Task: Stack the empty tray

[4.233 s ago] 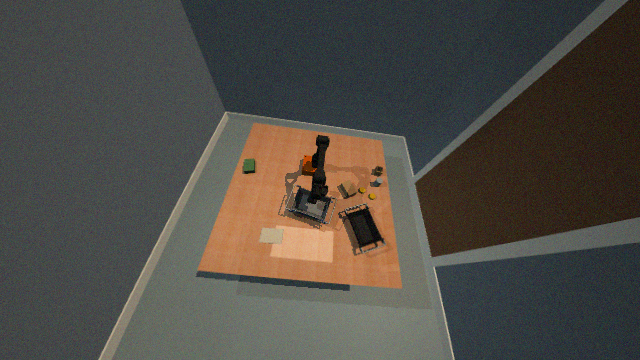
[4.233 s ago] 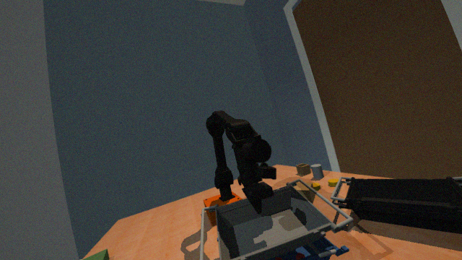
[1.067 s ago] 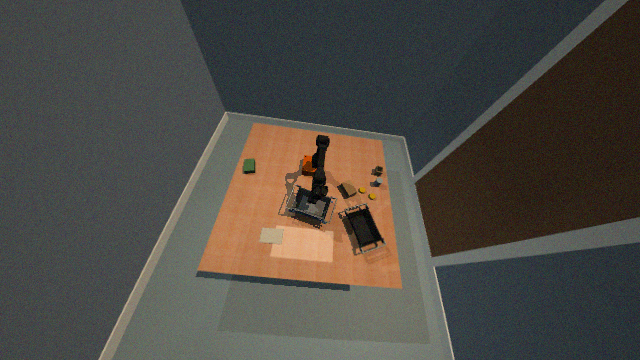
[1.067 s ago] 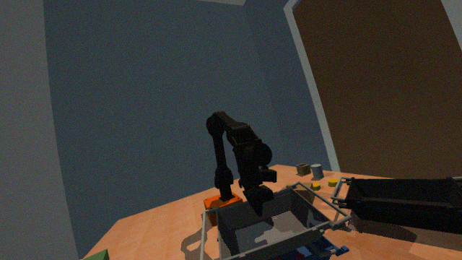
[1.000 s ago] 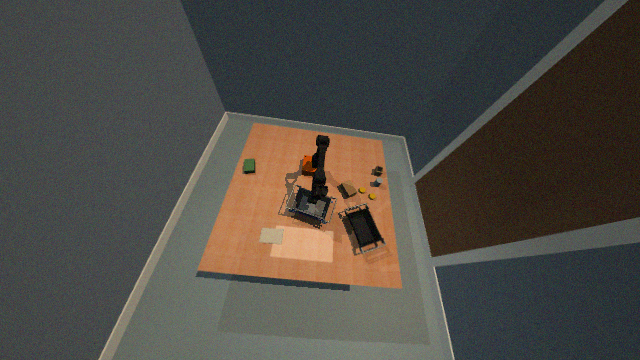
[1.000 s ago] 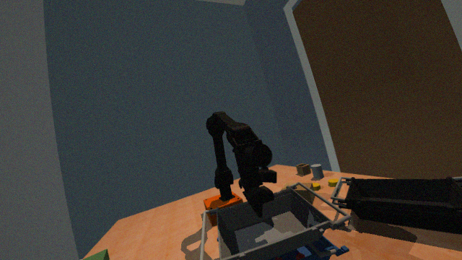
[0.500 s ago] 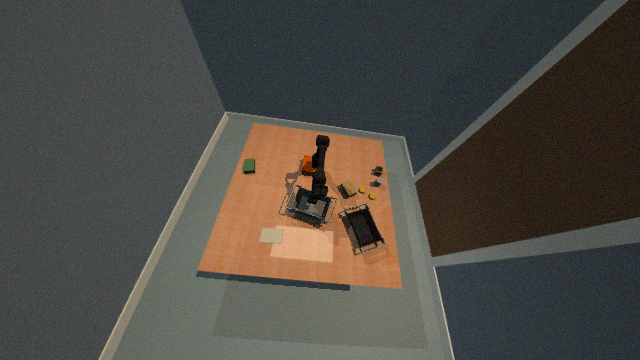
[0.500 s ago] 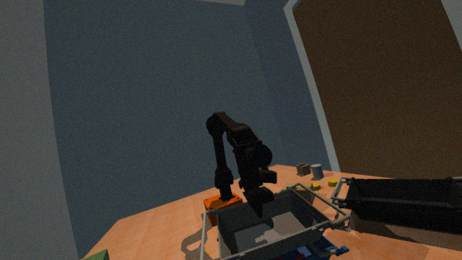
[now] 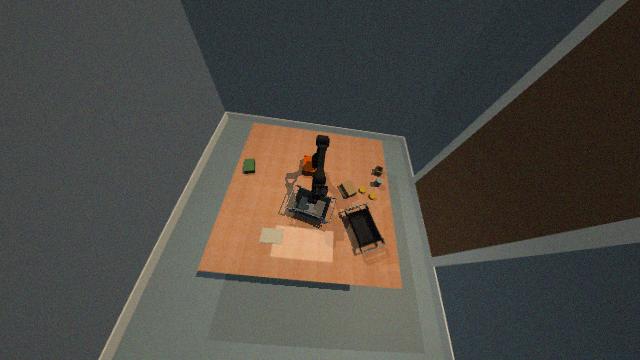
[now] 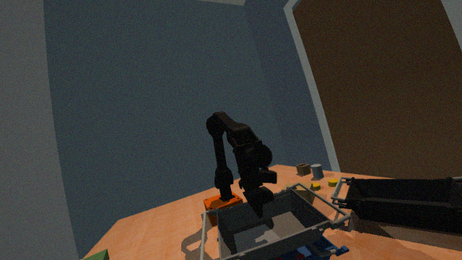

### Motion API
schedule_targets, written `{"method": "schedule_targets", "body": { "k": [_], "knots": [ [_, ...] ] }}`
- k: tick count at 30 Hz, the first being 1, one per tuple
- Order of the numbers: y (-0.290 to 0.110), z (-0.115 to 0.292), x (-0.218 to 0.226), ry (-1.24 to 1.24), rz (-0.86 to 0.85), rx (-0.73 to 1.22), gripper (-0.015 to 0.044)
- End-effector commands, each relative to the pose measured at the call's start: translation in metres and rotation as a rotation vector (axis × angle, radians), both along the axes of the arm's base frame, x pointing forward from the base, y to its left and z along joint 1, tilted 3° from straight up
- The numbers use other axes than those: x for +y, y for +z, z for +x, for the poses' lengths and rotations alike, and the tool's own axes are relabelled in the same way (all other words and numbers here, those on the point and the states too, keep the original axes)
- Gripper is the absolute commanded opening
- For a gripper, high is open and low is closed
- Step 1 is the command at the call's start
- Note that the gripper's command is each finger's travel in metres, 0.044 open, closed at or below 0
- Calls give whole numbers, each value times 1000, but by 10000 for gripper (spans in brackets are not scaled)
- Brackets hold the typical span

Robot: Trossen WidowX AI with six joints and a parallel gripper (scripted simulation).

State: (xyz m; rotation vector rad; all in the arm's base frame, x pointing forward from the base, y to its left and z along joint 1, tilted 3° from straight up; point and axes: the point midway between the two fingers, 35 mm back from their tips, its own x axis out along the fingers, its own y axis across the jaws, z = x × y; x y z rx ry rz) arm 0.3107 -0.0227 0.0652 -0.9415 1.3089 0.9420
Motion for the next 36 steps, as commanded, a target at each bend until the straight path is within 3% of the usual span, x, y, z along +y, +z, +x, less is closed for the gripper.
{"method": "schedule_targets", "body": {
  "k": [1,36],
  "knots": [
    [-6,-5,2,0,12,28,0],
    [-14,-7,3,0,12,27,0]
  ]
}}
